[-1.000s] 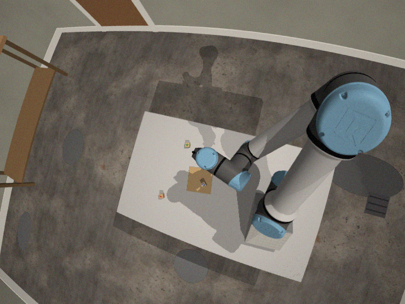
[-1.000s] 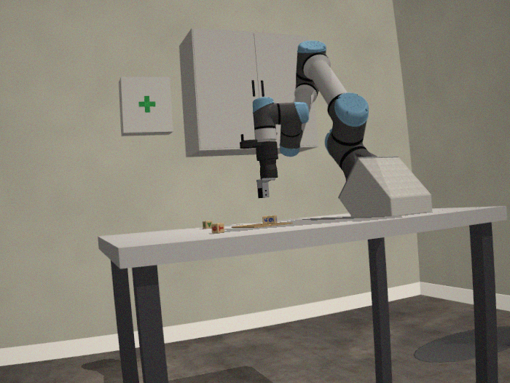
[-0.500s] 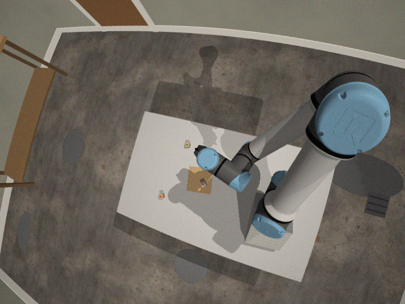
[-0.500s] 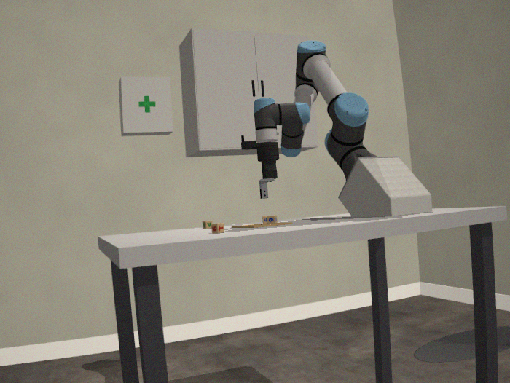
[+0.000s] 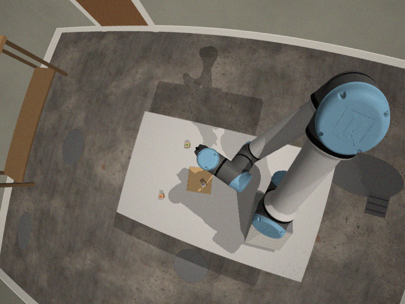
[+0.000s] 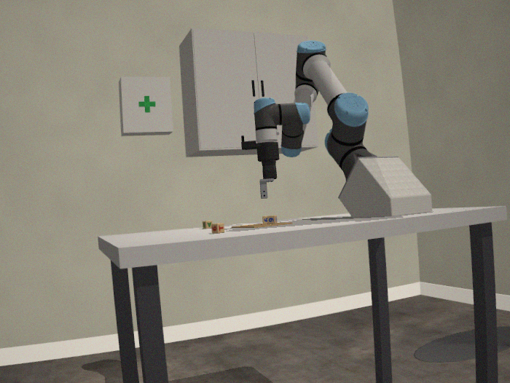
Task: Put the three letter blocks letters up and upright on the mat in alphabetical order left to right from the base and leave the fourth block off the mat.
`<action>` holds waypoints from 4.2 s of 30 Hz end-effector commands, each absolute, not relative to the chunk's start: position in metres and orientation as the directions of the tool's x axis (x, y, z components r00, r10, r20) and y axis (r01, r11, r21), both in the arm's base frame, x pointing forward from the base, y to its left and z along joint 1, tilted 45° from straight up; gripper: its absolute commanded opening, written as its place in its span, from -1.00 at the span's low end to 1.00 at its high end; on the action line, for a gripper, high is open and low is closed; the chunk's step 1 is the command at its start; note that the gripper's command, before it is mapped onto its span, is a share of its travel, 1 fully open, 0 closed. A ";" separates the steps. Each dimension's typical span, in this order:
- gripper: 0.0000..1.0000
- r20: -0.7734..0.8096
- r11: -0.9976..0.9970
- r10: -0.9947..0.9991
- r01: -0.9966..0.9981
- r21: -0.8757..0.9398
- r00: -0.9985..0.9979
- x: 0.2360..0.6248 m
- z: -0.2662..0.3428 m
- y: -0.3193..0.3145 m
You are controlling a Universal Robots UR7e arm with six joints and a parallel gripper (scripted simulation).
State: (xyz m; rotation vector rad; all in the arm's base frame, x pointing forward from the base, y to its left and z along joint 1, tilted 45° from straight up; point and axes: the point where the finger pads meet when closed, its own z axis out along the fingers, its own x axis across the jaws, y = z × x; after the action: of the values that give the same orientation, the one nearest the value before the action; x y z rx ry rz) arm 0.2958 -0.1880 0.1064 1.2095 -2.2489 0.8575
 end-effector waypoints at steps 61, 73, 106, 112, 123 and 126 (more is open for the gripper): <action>1.00 0.633 0.427 -0.576 -0.851 -0.306 -0.517 0.292 0.090 -0.202; 1.00 0.633 0.427 -0.576 -0.851 -0.306 -0.517 0.290 0.077 -0.214; 1.00 0.633 0.426 -0.576 -0.851 -0.308 -0.518 0.289 0.067 -0.225; 1.00 0.633 0.426 -0.576 -0.851 -0.308 -0.518 0.289 0.067 -0.225; 1.00 0.633 0.426 -0.576 -0.851 -0.308 -0.518 0.289 0.067 -0.225; 1.00 0.633 0.426 -0.576 -0.851 -0.308 -0.518 0.289 0.067 -0.225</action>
State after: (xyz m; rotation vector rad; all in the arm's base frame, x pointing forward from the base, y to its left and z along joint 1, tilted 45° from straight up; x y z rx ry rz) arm 0.2905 -0.2260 0.0689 1.2076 -2.2503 0.8575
